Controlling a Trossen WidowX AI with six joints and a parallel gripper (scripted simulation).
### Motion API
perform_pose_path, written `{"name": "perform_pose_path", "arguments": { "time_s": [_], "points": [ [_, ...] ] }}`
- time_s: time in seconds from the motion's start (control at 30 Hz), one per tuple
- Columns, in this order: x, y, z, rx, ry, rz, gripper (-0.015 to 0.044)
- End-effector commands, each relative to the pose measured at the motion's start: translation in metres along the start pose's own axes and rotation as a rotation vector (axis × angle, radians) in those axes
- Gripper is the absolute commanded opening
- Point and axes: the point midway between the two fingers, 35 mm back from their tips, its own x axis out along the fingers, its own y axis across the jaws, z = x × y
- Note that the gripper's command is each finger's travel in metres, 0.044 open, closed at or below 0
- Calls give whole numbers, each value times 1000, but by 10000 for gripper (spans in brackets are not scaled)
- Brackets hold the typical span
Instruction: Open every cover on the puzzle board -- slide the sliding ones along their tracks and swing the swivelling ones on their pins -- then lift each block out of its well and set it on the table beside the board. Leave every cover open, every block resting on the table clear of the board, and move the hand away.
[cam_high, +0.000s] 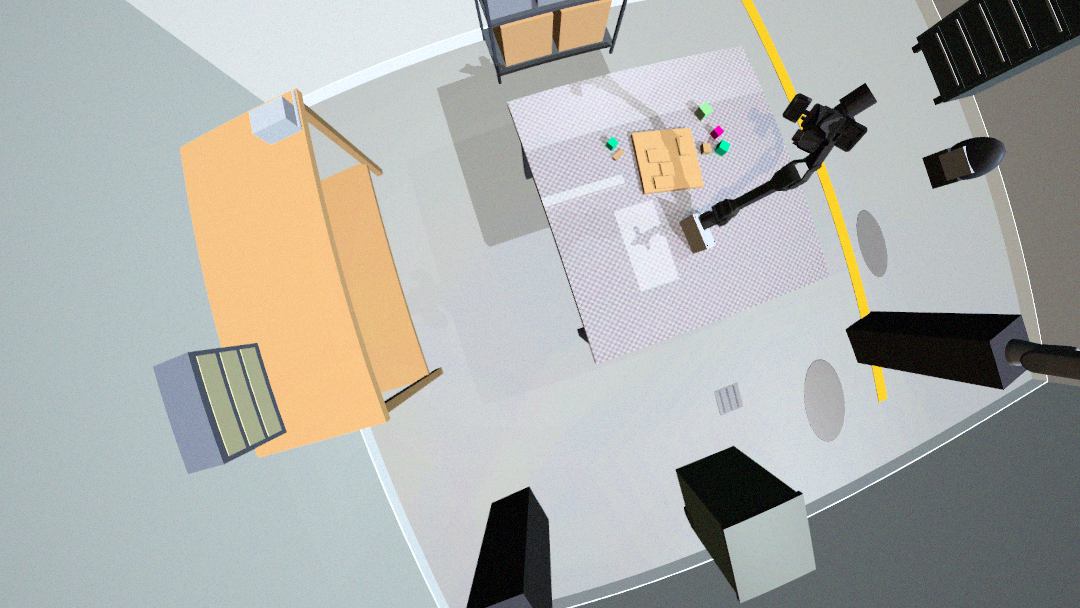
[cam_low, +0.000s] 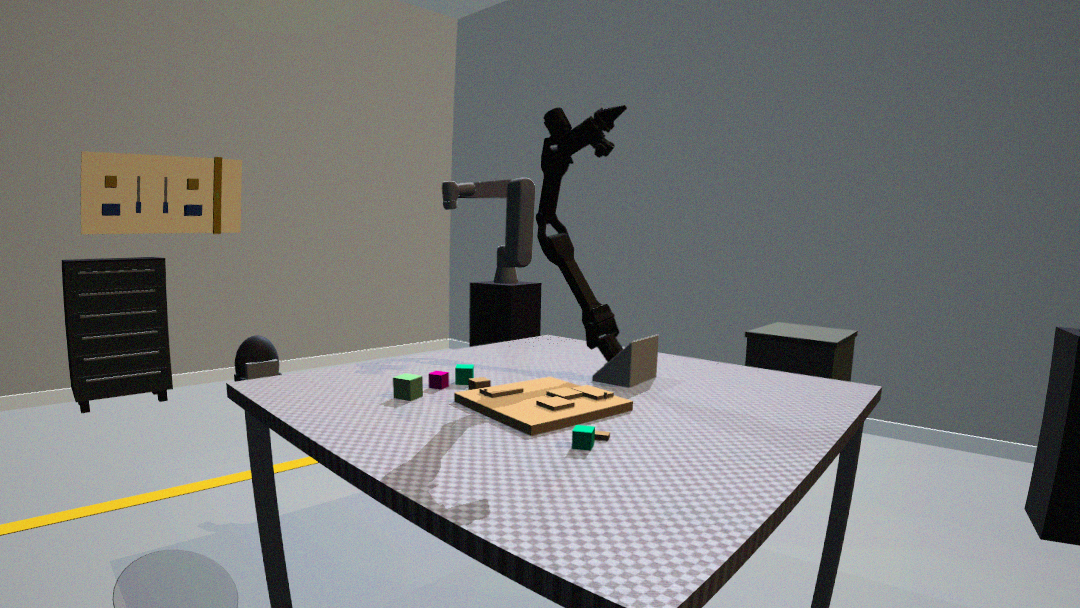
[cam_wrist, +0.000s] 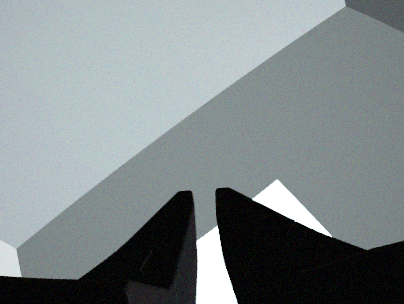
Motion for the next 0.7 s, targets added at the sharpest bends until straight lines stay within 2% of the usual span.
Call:
{"name": "perform_pose_path", "arguments": {
  "time_s": [0.0,0.67],
  "points": [
    [7,24,8,127,-19,68,0],
    [17,123,40,657,-6,364,0]
  ]
}}
